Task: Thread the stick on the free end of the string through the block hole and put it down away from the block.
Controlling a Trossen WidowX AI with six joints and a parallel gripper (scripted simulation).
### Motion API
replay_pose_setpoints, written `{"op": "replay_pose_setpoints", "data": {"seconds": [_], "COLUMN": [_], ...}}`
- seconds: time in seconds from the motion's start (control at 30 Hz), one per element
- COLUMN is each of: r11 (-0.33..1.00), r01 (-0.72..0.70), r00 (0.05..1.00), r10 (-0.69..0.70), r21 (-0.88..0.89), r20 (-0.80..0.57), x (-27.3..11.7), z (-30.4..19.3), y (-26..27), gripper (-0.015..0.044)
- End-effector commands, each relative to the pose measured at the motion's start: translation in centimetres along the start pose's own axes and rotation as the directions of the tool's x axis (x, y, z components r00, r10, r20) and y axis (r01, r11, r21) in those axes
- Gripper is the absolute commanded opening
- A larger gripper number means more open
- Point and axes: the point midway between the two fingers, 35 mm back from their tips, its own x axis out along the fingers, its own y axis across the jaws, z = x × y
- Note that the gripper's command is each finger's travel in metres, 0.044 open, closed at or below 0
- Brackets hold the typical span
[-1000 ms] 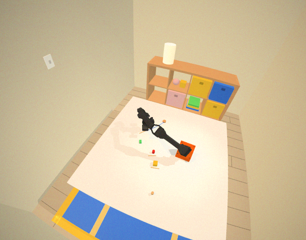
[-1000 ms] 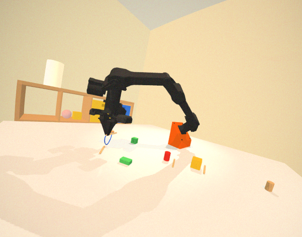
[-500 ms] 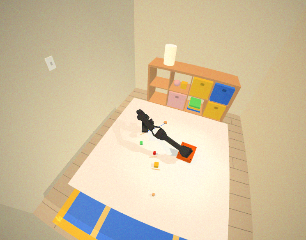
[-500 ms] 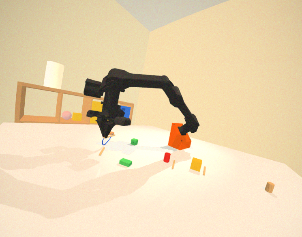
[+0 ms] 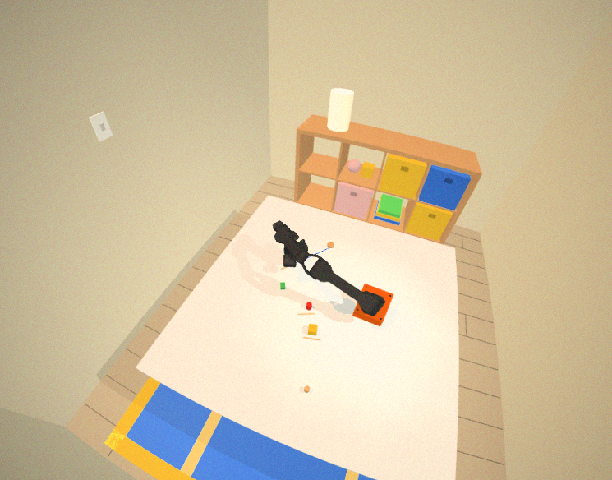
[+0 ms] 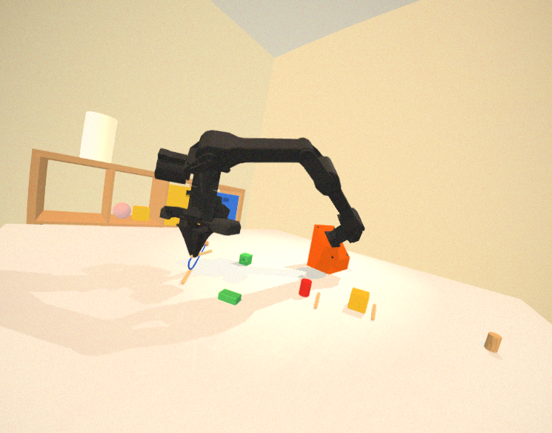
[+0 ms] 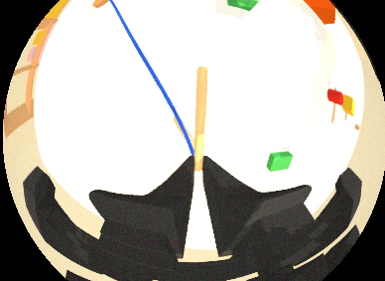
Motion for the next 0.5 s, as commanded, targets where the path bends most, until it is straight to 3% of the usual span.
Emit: {"op": "replay_pose_setpoints", "data": {"seconds": [0.0,0.47], "r11": [1.000,1.000], "r01": [0.005,0.009], "r00": [1.000,1.000], "r10": [-0.005,-0.009], "r21": [0.007,0.017], "r20": [-0.003,-0.002], "x": [0.3,1.3], "z": [0.0,0.5], "y": [-0.5,-1.5], "gripper": [0.0000,0.0000]}}
